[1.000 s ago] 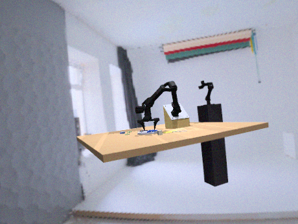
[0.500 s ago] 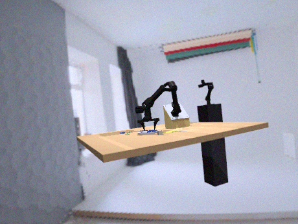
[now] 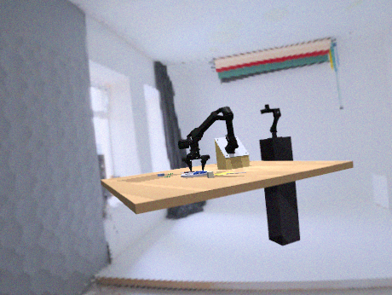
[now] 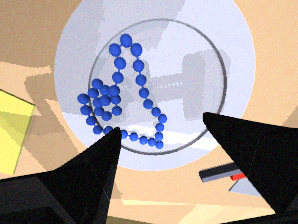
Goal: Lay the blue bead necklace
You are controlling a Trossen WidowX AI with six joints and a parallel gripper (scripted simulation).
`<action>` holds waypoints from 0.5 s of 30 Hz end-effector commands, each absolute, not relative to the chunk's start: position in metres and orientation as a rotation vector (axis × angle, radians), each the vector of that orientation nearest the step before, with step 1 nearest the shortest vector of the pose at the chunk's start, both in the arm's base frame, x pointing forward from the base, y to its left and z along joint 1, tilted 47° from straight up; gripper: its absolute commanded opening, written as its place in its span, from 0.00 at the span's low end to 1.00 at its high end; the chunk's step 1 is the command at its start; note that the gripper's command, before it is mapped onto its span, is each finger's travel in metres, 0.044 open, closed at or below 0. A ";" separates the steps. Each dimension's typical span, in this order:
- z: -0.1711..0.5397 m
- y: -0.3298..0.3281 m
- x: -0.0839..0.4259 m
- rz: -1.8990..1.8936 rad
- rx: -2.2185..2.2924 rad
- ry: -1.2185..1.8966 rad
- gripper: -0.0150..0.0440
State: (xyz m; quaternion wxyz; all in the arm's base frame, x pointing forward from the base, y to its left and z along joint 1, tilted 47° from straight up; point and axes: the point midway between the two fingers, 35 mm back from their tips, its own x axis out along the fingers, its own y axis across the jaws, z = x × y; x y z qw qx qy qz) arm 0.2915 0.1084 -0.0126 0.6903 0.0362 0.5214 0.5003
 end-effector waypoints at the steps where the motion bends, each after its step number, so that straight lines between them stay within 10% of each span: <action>1: -0.006 0.106 0.286 0.907 0.350 1.349 0.92; 15: 0.013 0.098 0.266 -0.155 1.356 1.799 0.76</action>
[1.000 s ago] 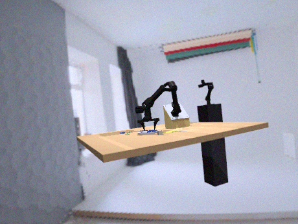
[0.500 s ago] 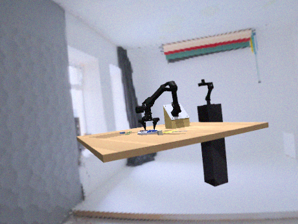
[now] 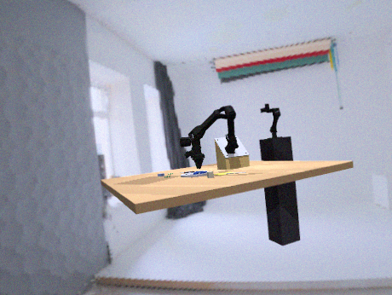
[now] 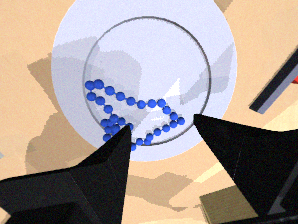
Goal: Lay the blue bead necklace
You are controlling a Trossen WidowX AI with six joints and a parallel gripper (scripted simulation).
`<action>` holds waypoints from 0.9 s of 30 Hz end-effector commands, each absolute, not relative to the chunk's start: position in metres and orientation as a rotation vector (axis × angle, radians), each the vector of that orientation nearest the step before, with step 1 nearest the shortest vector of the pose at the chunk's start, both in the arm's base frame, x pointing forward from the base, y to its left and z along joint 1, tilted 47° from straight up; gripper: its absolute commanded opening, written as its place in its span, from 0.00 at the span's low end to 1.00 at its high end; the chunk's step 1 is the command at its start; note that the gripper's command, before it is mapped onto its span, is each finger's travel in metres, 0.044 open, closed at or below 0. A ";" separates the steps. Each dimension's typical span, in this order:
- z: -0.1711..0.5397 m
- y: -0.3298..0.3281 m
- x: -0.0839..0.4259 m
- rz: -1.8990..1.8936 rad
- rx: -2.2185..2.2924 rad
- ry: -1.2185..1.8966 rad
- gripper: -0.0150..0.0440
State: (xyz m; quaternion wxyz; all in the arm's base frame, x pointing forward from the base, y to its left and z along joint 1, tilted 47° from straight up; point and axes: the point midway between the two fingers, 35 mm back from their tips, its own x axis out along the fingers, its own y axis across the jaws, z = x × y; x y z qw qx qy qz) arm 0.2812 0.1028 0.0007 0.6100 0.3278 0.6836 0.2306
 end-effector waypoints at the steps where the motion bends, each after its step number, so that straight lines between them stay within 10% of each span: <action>1: 0.014 0.097 0.265 -0.209 1.397 1.807 0.75; 27: 0.016 0.098 0.260 -0.561 1.644 1.831 0.46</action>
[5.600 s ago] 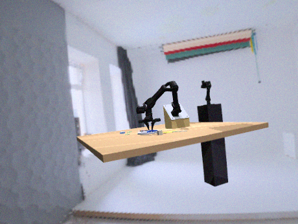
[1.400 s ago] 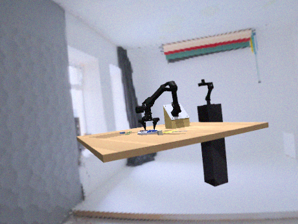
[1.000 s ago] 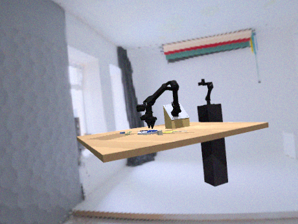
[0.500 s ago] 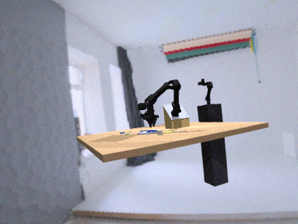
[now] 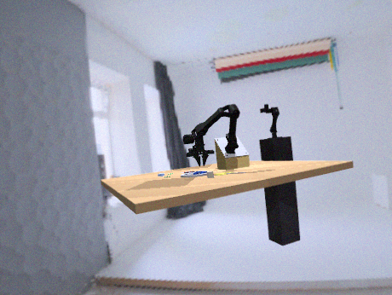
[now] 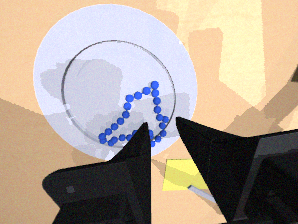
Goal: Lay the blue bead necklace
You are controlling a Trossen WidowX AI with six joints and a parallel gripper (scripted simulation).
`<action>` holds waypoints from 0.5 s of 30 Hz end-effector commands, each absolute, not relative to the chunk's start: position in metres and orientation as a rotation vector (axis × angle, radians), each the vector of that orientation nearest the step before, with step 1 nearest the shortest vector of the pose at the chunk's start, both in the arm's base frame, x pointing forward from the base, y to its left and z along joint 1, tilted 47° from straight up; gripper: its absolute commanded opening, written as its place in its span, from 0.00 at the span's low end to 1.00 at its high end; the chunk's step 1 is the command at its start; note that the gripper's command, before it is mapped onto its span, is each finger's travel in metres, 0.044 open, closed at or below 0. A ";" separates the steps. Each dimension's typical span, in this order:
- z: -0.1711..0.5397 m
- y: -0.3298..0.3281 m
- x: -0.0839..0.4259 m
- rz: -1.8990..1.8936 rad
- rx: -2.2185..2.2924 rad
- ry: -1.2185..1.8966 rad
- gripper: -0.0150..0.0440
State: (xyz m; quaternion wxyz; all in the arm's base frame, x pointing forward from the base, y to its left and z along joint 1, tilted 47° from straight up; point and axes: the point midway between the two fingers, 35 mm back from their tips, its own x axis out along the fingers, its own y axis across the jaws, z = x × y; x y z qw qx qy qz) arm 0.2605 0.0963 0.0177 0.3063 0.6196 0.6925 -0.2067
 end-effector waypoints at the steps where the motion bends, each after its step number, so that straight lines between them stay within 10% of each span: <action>1: 0.014 0.100 0.260 -0.561 1.644 1.832 0.46; 15: 0.005 0.110 0.261 -0.554 1.644 1.827 0.46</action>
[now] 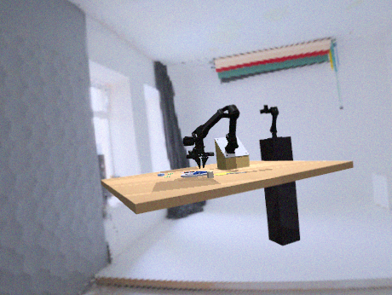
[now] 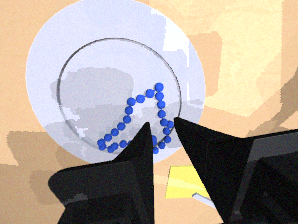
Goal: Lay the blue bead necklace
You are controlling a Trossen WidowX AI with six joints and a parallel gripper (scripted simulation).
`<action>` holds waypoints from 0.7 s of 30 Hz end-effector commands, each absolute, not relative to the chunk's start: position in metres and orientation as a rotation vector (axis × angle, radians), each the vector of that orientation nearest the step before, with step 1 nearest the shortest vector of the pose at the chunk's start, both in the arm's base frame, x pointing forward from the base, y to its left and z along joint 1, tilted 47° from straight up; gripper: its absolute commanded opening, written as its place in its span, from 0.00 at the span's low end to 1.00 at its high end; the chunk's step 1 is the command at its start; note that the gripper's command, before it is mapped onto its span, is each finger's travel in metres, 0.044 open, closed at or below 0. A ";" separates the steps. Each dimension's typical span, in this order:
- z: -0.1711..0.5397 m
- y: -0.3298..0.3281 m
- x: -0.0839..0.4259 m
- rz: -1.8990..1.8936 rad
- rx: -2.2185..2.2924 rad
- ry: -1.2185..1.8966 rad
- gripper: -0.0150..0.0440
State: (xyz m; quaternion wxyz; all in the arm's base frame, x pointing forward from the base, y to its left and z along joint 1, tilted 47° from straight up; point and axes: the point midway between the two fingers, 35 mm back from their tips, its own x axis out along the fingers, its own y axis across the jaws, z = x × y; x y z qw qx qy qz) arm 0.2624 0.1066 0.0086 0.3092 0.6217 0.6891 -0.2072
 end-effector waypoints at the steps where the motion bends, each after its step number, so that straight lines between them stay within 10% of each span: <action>1: 0.003 0.111 0.261 -0.555 1.644 1.827 0.46; 15: -0.009 0.125 0.258 -0.560 1.646 1.833 0.46; 21: -0.007 0.123 0.259 -0.557 1.640 1.828 0.25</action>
